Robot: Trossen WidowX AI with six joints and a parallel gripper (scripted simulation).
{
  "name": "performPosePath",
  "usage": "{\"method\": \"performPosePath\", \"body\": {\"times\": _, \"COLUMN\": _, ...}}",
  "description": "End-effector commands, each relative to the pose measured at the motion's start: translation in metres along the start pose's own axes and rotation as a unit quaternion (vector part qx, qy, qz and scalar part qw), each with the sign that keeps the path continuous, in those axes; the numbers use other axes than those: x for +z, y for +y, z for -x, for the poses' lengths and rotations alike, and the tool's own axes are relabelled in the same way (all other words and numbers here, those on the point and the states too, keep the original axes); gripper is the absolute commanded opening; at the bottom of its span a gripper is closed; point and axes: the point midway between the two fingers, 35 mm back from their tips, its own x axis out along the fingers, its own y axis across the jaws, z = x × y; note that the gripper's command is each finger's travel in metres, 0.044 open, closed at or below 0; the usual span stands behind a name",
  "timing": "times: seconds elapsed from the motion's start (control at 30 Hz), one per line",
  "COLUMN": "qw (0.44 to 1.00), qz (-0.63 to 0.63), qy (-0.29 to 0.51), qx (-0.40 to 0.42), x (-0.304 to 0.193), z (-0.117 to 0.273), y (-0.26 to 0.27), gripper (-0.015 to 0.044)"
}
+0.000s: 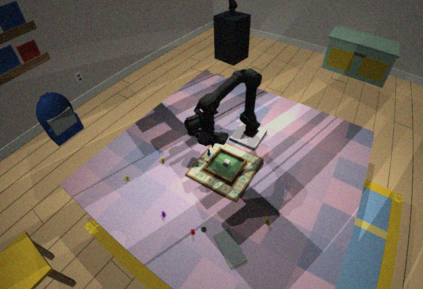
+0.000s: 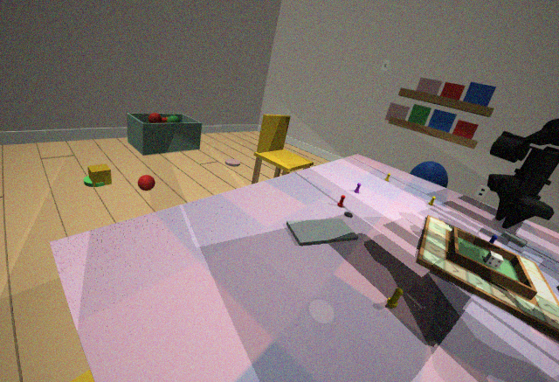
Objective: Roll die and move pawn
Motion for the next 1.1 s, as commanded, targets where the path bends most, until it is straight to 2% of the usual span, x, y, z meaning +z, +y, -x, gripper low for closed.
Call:
{"method": "performPosePath", "body": {"times": 0.0, "qw": 1.0, "qz": 0.014, "qy": 0.005, "qx": 0.009, "x": -0.006, "z": -0.006, "y": -0.006, "gripper": 0.02}}
{"method": "performPosePath", "body": {"times": 1.07, "qw": 1.0, "qz": 0.014, "qy": 0.005, "qx": 0.009, "x": -0.008, "z": -0.049, "y": -0.003, "gripper": 0.02}}
